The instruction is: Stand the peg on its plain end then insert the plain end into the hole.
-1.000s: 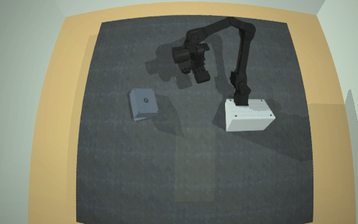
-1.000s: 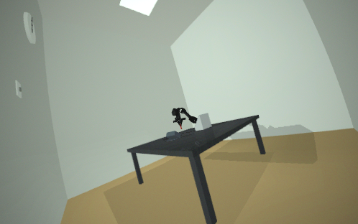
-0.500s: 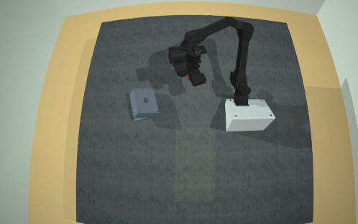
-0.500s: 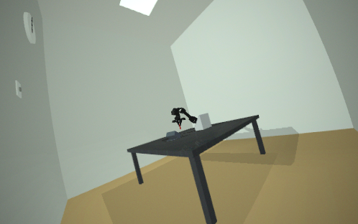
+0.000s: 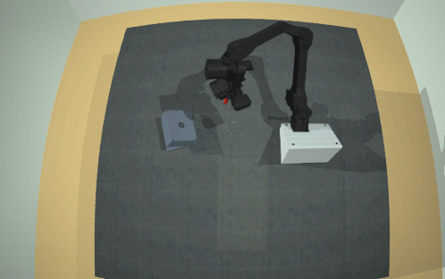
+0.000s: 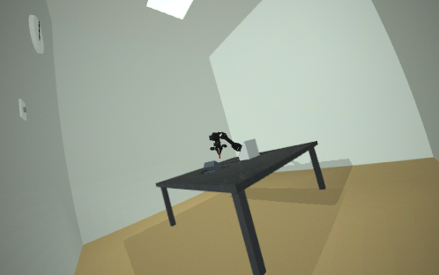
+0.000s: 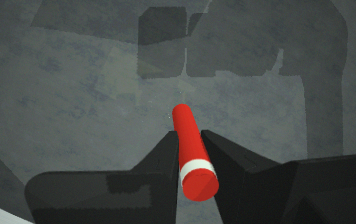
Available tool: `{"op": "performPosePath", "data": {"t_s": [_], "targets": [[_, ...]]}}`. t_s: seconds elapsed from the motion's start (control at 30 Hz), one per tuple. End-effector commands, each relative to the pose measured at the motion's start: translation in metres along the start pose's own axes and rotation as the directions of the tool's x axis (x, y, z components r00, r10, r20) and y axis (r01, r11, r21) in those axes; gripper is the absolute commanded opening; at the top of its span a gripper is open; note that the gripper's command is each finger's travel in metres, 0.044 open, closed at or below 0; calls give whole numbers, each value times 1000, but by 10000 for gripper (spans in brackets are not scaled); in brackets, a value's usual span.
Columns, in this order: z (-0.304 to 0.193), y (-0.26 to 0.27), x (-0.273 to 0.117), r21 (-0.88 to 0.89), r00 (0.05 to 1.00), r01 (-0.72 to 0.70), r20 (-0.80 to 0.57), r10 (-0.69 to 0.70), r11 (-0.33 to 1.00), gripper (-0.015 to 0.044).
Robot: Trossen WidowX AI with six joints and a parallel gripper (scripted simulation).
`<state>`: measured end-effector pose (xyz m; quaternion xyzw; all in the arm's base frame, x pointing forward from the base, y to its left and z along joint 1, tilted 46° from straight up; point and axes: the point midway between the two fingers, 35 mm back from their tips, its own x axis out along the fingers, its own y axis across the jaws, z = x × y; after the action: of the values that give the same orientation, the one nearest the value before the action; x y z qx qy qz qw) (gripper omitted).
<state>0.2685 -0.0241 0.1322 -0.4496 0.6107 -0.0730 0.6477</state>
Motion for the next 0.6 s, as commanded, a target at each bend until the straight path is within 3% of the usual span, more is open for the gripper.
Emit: {"op": "performPosePath", "data": {"t_s": [0.0, 0.57], "targets": [[10, 2, 0, -30, 1000, 2, 30, -1, 1000, 0], [47, 4, -1, -118, 990, 42, 142, -25, 992, 0]]}}
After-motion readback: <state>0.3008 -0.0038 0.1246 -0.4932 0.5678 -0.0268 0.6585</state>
